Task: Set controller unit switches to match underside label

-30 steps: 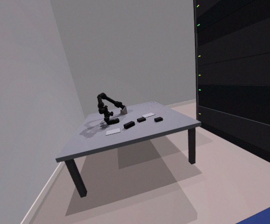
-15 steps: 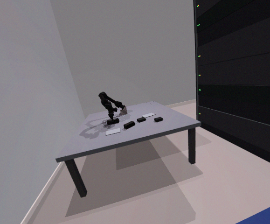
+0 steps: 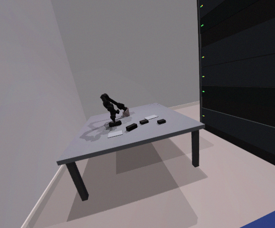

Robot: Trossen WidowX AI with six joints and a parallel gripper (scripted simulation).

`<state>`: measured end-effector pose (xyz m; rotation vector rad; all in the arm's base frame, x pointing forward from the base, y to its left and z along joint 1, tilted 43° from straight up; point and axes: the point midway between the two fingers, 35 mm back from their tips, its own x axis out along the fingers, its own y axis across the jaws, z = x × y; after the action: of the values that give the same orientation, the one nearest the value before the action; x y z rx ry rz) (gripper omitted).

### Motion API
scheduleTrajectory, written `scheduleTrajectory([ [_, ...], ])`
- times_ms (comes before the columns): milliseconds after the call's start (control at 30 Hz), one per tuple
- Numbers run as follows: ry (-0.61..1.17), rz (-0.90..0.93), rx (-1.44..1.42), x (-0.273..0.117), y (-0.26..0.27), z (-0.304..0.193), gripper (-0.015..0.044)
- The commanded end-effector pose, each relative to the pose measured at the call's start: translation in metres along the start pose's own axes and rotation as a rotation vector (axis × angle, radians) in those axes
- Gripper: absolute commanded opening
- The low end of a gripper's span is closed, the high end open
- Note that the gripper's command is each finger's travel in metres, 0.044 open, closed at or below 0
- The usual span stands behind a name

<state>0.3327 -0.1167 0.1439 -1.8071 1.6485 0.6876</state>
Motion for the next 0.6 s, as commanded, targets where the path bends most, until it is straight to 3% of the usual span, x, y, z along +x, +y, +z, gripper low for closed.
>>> scheduleTrajectory([
  [0,-0.004,-0.014,0.072,-0.002,0.002,-0.002,0.0361],
  [367,-0.277,-0.235,1.237,-0.031,0.026,-0.018,0.0072],
  [467,-0.302,-0.245,1.303,-0.032,0.028,-0.019,0.0],
  [567,-0.302,-0.245,1.303,-0.032,0.028,-0.019,0.0],
])
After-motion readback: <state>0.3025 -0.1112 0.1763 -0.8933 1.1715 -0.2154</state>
